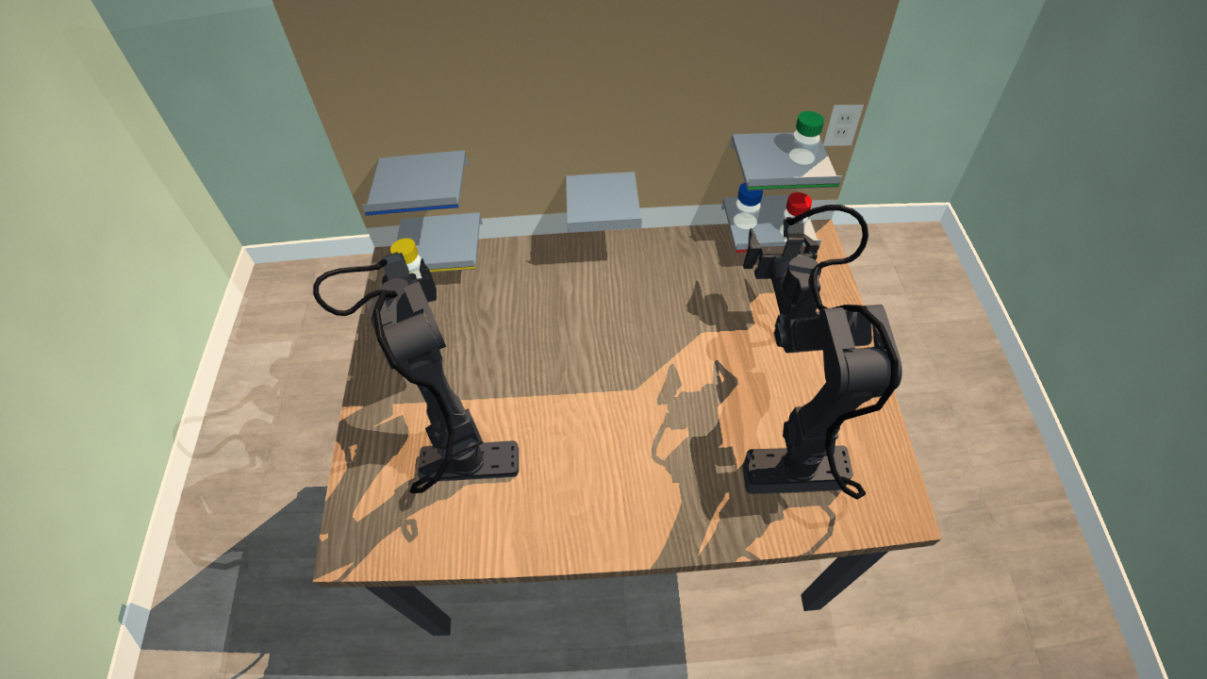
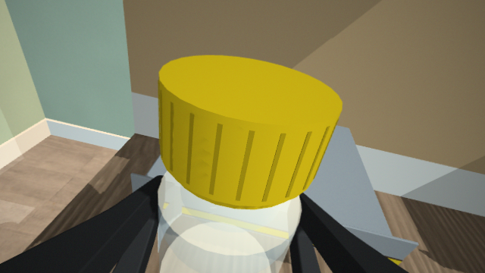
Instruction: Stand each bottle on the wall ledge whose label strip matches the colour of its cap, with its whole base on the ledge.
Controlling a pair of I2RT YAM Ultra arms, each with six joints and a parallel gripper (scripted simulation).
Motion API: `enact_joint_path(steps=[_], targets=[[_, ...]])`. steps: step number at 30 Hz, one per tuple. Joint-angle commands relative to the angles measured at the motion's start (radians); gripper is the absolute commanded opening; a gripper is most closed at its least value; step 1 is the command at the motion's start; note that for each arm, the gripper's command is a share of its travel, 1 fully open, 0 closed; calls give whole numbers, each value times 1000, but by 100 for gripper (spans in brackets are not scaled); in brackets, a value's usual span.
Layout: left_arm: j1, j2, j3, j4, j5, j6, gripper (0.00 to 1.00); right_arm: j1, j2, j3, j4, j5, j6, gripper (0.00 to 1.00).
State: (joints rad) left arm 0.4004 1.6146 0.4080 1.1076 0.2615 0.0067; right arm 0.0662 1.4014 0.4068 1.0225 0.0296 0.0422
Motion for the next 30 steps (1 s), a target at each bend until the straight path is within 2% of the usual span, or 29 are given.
enact_joint_path(steps=[1,12,16,20,30], targets=[[-14,3,49,44,-12,-5,52,3,-15,5,-10,2,2,100],[-18,8,64,45,-3,-4,52,3,-15,5,-10,2,2,100],[-25,-62,108,-66,-19,-7,52,3,-15,5,-10,2,2,100],[-28,-75,129,-103,-22,-4,52,3,-15,5,-10,2,2,100],[-43,5,184,-43,-47,-3,52,3,-15,5,-10,2,2,100]])
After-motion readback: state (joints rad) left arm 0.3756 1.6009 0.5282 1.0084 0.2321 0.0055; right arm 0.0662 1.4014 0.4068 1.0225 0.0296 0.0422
